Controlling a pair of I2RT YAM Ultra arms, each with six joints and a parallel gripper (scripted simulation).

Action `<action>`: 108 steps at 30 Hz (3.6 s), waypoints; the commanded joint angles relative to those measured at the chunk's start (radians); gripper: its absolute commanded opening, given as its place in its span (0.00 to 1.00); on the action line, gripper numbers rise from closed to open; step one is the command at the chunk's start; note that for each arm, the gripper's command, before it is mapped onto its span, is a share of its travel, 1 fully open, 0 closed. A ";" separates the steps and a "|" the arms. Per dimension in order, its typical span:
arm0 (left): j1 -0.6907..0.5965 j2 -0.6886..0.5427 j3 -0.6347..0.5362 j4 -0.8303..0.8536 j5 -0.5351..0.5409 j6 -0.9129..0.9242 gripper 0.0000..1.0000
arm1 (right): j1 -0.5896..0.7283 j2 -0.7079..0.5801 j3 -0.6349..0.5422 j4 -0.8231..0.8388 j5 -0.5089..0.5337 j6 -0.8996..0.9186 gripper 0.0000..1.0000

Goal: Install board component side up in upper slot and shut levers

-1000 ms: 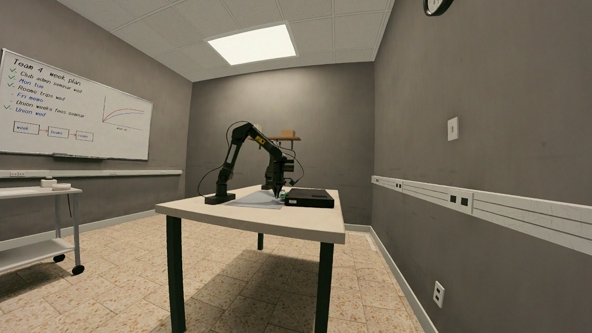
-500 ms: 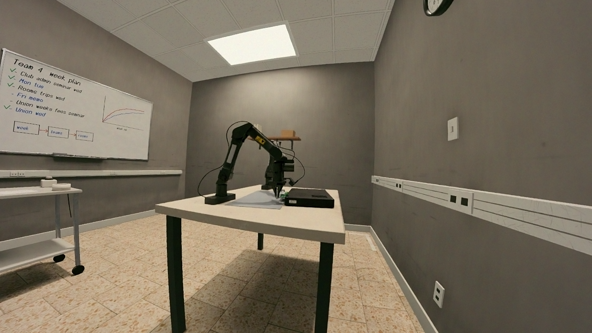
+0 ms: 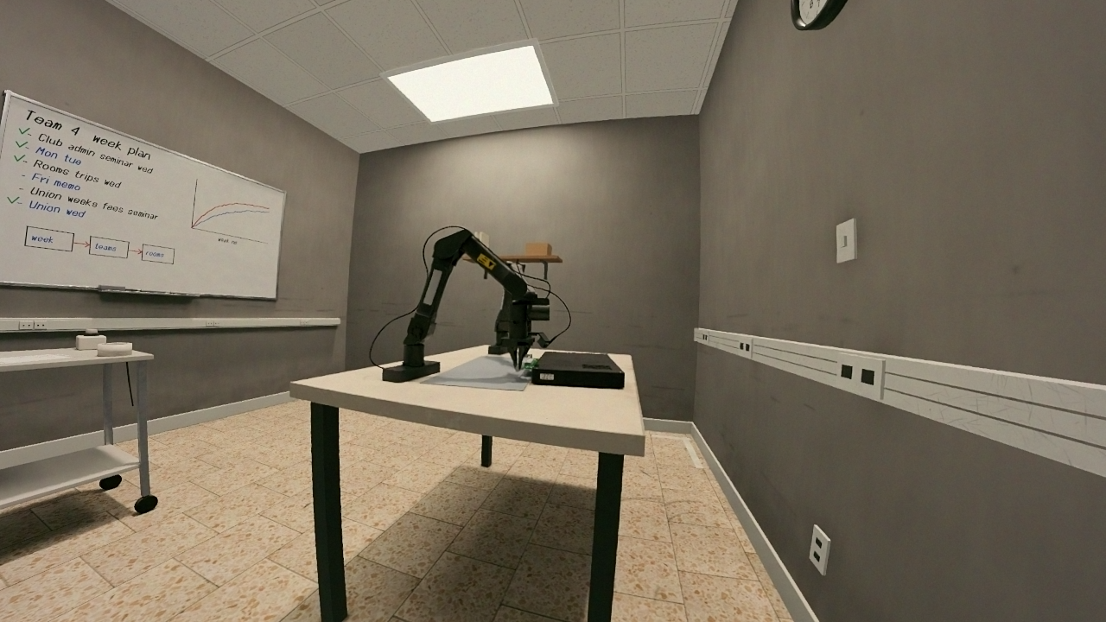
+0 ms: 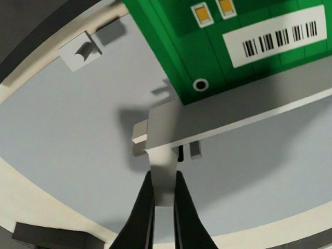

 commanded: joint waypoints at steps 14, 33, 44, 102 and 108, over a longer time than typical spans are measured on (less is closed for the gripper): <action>0.024 -0.036 -0.036 0.037 -0.006 0.261 0.03 | 0.000 0.006 0.016 -0.016 0.000 -0.009 0.03; 0.047 -0.045 -0.050 0.045 -0.005 0.525 0.03 | 0.000 0.006 0.016 -0.016 0.000 -0.009 0.03; 0.060 -0.048 -0.054 0.048 -0.003 0.664 0.03 | 0.000 0.006 0.016 -0.016 0.000 -0.009 0.03; 0.128 -0.006 0.006 -0.003 0.021 1.235 0.03 | -0.011 0.045 0.070 -0.071 -0.002 -0.031 0.03; 0.167 0.031 0.064 -0.019 0.017 1.255 0.03 | -0.017 0.108 0.161 -0.092 -0.003 -0.037 0.03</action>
